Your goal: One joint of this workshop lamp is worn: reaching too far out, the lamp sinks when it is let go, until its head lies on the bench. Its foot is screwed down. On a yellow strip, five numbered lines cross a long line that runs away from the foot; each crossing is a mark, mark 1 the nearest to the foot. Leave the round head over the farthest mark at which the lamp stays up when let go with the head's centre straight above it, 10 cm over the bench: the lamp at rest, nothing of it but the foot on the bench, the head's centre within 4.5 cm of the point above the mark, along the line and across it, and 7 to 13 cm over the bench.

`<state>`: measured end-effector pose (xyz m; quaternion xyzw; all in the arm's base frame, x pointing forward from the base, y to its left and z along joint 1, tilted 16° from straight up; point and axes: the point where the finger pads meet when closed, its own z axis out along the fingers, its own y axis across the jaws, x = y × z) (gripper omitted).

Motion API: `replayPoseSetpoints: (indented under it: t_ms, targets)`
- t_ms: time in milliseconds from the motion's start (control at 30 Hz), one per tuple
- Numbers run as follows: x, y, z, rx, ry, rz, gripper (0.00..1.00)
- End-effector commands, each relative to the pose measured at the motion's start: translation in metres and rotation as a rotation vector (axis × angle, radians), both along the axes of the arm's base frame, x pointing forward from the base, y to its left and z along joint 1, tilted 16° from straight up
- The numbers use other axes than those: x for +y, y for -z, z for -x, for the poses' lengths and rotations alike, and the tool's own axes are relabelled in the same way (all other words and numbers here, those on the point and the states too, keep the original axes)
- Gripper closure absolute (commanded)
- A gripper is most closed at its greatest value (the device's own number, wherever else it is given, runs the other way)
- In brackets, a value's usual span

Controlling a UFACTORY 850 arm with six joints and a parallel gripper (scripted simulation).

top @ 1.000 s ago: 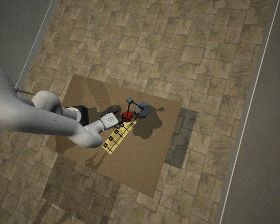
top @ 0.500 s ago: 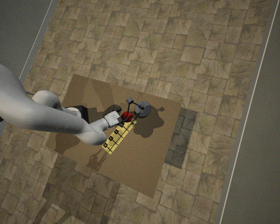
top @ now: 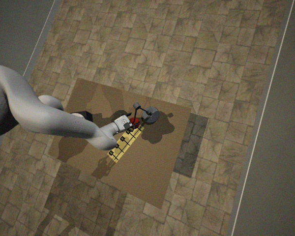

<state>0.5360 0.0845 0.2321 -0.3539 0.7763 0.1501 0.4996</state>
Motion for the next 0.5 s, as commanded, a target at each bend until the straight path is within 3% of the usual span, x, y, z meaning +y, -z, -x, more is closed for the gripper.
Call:
replayPoseSetpoints:
  t_ms: [0, 433, 467]
  targets:
    - [0.0016, 0.0007, -0.003, -0.002, 0.0, 0.0, 0.0]
    - [0.0054, 0.0037, -0.008, -0.003, 0.001, 0.0, 0.0]
    - [0.0054, 0.0037, -0.0079, -0.003, 0.001, 0.0, 1.0]
